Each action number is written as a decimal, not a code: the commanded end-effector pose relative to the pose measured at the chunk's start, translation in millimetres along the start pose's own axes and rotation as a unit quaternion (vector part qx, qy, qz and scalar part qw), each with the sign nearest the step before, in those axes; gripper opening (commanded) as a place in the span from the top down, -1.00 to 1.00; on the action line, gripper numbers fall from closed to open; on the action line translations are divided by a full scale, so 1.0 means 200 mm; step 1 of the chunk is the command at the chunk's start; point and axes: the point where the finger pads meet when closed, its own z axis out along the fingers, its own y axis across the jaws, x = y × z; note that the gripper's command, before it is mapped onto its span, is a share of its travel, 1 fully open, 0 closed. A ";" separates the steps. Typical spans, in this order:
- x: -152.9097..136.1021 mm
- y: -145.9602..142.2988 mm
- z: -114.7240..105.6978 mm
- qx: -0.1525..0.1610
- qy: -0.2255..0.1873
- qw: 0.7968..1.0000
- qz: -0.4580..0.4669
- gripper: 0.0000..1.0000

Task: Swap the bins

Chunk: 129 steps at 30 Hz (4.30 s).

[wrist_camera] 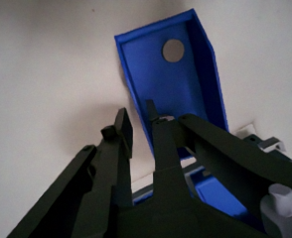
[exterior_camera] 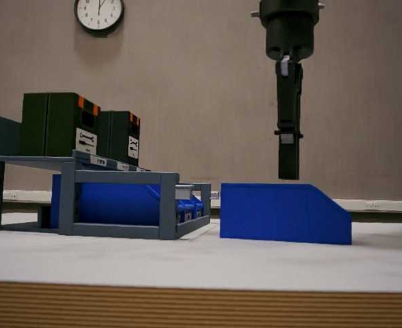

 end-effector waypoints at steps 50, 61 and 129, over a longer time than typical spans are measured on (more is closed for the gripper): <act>0.00 0.00 0.21 0.000 -0.001 1.000 0.000 0.53; 0.00 0.00 0.21 0.000 -0.001 1.000 0.000 0.80; 0.00 0.00 -0.11 0.000 -0.001 1.000 0.000 0.80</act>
